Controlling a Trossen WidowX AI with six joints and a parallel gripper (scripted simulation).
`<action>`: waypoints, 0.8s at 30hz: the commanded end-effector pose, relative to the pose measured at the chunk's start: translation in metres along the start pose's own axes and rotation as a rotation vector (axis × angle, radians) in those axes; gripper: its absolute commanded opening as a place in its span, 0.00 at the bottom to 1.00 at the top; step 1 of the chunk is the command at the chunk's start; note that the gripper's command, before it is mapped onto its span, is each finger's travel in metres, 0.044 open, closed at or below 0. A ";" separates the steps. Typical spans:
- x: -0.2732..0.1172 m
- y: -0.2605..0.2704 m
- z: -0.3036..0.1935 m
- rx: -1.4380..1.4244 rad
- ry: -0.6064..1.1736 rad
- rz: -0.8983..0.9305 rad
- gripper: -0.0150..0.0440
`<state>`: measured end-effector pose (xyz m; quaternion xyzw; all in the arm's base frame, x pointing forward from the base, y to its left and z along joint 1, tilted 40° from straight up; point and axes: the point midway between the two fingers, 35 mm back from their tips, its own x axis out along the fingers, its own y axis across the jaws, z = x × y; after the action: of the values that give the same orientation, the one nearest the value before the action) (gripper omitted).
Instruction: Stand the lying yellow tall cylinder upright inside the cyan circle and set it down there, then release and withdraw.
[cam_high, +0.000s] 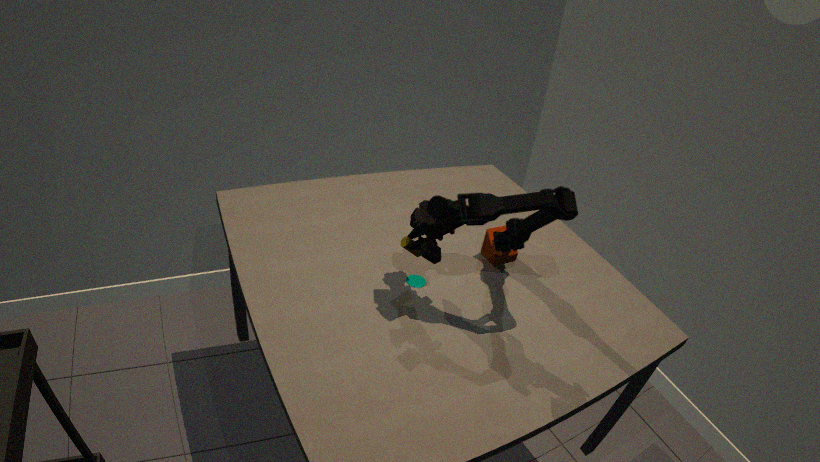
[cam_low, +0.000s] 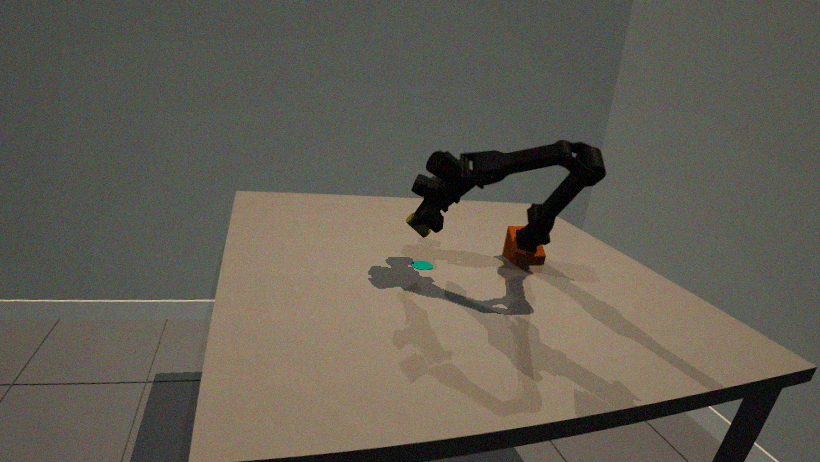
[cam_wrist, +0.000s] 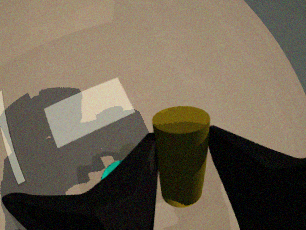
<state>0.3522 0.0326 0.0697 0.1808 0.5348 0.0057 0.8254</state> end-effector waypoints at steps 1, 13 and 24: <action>0.000 0.000 -0.002 0.007 -0.023 -0.006 0.43; -0.001 0.001 -0.002 0.021 -0.105 -0.013 0.43; -0.003 0.002 -0.002 0.037 -0.181 -0.013 0.43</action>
<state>0.3515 0.0346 0.0729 0.1897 0.4665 -0.0211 0.8637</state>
